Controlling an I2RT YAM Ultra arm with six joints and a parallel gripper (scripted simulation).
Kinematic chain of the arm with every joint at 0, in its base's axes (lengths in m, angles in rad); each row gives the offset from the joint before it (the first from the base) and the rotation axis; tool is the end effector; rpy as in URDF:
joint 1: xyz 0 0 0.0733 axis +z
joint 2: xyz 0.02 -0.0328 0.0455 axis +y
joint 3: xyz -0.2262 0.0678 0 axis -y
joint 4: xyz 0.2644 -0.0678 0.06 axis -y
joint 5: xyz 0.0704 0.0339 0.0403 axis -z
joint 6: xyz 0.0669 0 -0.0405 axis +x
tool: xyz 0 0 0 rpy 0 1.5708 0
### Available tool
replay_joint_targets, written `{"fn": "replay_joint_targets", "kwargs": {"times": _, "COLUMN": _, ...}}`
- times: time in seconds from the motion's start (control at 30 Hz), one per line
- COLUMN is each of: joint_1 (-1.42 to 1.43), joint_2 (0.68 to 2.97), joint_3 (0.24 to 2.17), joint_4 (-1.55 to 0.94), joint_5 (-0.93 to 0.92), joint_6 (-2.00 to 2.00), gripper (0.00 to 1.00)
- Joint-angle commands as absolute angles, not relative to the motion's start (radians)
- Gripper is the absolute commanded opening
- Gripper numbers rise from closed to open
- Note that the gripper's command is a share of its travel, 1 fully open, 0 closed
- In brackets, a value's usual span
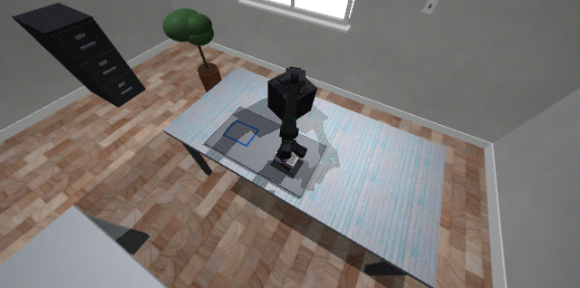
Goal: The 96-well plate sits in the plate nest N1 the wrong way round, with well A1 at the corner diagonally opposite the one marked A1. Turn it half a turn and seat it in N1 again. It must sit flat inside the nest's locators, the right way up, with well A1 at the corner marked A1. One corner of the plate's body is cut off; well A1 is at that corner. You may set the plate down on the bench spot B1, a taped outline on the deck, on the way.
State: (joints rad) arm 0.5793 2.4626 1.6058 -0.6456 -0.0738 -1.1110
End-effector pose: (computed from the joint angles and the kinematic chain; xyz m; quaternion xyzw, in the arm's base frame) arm 0.3513 0.2370 -0.0365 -0.7480 0.6618 0.0266 0.0427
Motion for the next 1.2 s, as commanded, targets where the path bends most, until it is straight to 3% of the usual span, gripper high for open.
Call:
{"fn": "replay_joint_targets", "kwargs": {"times": 0.0, "joint_1": 0.578, "joint_2": 2.438, "joint_3": 1.61, "joint_4": -0.65, "joint_5": -0.078, "joint_6": -1.112, "gripper": 0.0}}
{"fn": "replay_joint_targets", "kwargs": {"times": 0.53, "joint_1": 0.578, "joint_2": 2.438, "joint_3": 1.61, "joint_4": -0.65, "joint_5": -0.078, "joint_6": -1.112, "gripper": 0.0}}
{"fn": "replay_joint_targets", "kwargs": {"times": 0.77, "joint_1": 0.531, "joint_2": 2.409, "joint_3": 1.538, "joint_4": -0.61, "joint_5": -0.082, "joint_6": -0.925, "gripper": 0.0}}
{"fn": "replay_joint_targets", "kwargs": {"times": 1.17, "joint_1": 0.461, "joint_2": 2.377, "joint_3": 1.45, "joint_4": -0.561, "joint_5": -0.087, "joint_6": -0.993, "gripper": 0.0}}
